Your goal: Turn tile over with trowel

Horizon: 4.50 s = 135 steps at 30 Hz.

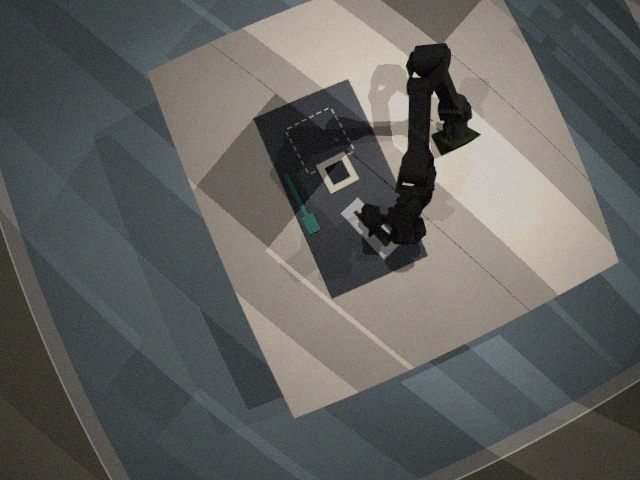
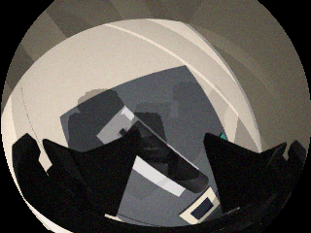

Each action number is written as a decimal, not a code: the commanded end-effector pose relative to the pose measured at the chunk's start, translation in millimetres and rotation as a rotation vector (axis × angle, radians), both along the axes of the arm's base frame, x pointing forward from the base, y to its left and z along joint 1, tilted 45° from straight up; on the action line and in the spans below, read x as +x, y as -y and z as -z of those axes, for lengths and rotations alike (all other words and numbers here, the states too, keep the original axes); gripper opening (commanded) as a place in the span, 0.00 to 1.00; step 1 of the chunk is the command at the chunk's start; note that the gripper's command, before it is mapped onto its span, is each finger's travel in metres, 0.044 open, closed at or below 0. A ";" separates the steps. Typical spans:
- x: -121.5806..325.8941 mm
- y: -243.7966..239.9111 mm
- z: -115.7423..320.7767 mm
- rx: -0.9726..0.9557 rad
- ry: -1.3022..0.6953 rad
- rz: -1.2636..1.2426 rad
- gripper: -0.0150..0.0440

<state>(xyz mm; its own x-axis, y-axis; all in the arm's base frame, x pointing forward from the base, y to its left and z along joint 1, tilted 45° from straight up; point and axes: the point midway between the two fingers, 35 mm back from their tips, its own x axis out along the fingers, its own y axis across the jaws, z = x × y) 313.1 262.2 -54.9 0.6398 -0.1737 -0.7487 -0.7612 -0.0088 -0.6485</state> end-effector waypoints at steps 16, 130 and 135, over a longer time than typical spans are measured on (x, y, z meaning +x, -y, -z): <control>-9.4 30.4 -10.2 -0.347 0.044 -0.443 0.76; 36.4 59.7 -50.4 -0.528 0.193 -0.425 0.25; 38.1 64.3 -45.1 -0.528 0.193 -0.425 0.25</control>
<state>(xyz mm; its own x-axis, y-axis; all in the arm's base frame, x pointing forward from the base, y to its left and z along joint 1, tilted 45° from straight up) 349.8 198.2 -8.7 0.8427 -0.1938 -0.5022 -0.4986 -0.6326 -0.5926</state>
